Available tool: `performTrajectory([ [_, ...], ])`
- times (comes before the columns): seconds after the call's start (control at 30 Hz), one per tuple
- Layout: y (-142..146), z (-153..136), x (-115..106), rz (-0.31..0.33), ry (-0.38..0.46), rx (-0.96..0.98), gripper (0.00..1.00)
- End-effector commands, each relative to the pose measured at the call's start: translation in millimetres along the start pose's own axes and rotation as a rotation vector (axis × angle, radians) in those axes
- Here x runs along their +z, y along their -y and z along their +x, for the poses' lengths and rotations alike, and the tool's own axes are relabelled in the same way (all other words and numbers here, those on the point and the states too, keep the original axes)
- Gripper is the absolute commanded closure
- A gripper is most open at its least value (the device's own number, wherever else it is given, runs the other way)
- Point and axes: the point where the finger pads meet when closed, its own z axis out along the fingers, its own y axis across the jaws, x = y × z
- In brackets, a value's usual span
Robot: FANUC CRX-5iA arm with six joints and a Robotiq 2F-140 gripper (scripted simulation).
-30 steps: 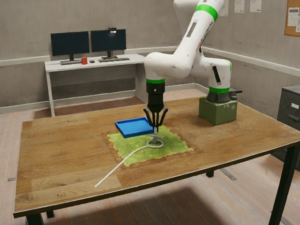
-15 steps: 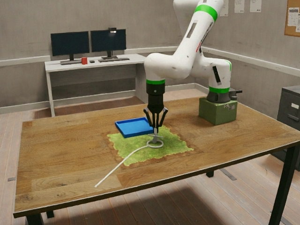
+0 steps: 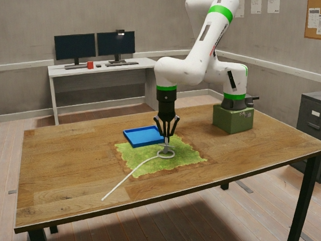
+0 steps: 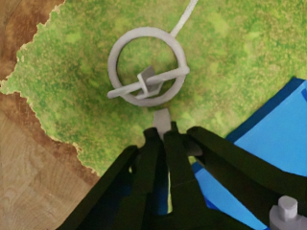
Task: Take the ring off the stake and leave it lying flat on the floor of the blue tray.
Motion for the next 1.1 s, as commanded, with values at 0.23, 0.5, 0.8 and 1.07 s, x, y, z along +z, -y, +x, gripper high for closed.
performTrajectory([
  [0.23,-1,6,-1,-0.001,-0.001,0.000,0.90],
  [0.5,-1,10,-1,-0.001,-0.001,0.000,0.90],
  [0.8,0,16,-1,-0.001,-0.001,0.000,0.90],
  [1.07,0,20,-1,-0.001,-0.001,0.000,0.90],
])
